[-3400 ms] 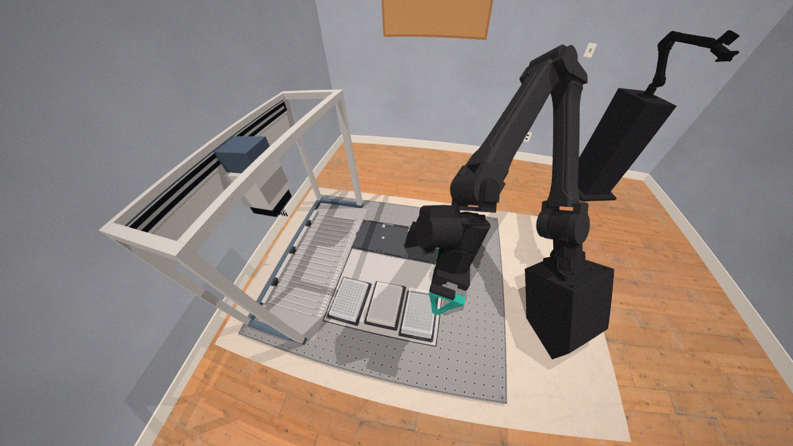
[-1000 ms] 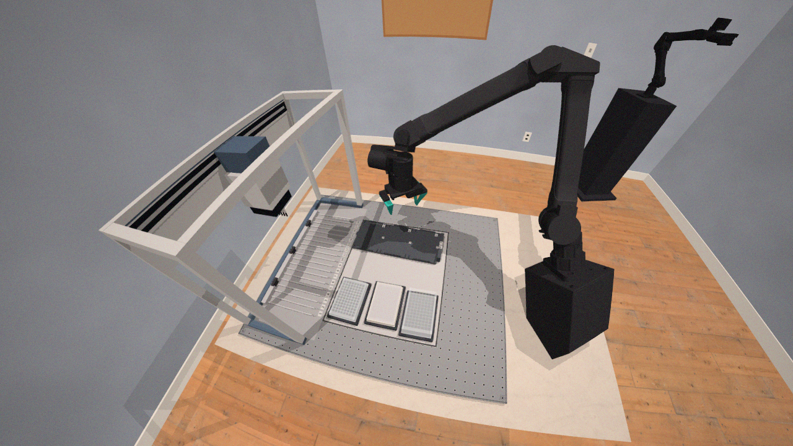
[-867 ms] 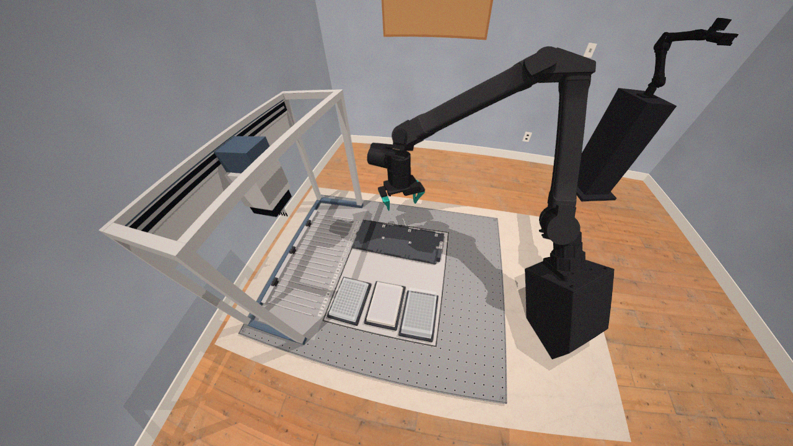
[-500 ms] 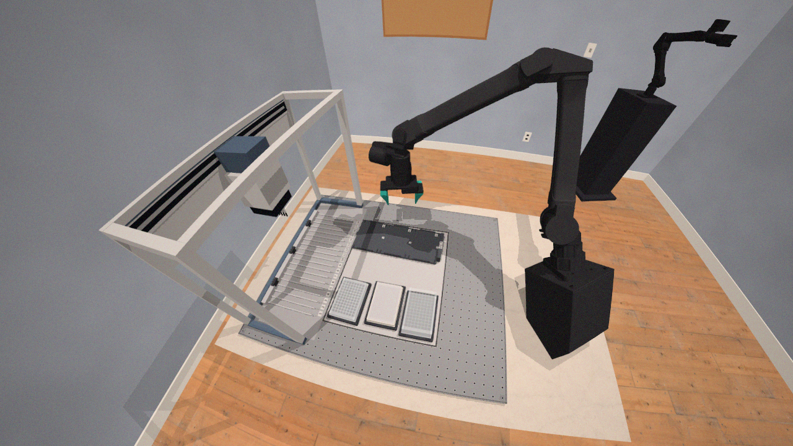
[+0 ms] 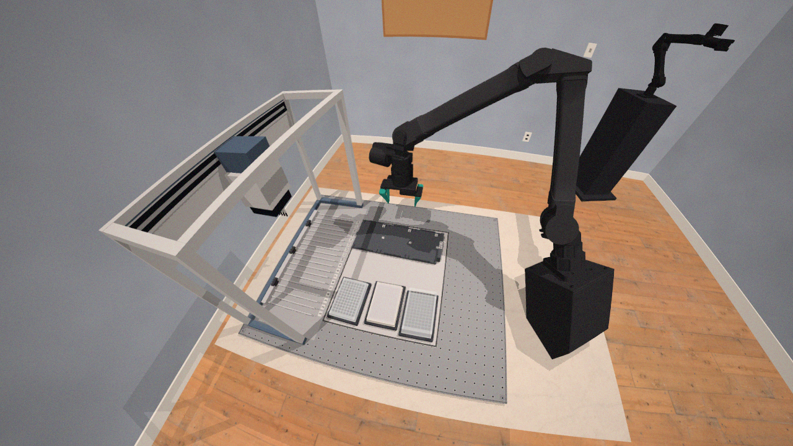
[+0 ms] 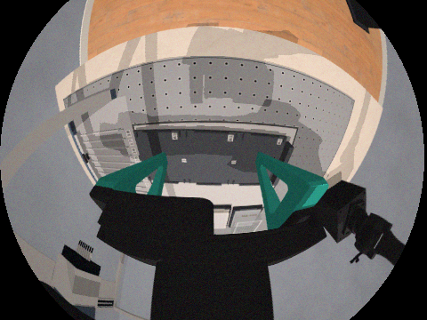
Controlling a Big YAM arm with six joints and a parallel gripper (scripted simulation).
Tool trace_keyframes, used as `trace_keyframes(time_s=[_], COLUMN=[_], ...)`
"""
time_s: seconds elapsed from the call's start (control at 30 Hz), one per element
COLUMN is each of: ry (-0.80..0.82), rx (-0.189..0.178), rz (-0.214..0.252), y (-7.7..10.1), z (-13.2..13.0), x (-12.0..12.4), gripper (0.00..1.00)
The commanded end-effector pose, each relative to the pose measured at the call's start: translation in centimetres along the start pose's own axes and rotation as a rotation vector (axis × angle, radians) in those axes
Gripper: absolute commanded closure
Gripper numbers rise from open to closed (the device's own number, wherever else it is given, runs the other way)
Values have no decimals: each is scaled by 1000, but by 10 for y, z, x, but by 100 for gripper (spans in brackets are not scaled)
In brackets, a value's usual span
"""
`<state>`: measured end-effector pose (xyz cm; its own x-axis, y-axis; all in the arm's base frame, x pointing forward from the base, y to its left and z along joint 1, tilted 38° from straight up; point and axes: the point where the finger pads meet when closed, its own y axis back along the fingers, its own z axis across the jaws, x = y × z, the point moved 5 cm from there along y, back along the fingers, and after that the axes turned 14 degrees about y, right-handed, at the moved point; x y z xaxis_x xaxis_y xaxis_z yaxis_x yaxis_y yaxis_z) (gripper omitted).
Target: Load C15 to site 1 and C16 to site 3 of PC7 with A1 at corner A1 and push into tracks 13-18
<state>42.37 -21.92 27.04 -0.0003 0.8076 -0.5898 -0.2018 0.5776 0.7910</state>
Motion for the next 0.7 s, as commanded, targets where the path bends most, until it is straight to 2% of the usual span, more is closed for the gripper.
trace_keyframes(time_s=[0.0,0.1,0.23,0.33,0.4,0.47,0.53,0.57,0.67], ry=[-55,-20,-22,-15,-23,-16,-16,-19,-20], rx=[-31,-3,-13,-3,-14,-3,-3,-41,-10], rz=[-25,-7,-14,-7,-15,-7,-7,-24,-12], y=[2,-17,-24,-35,-37,-46,-46,-34,-55], z=[13,2,6,2,7,2,2,16,5], x=[-18,-5,-10,-5,-10,-5,-5,-11,-8], gripper=[0,0,0,0,0,0,0,0,0])
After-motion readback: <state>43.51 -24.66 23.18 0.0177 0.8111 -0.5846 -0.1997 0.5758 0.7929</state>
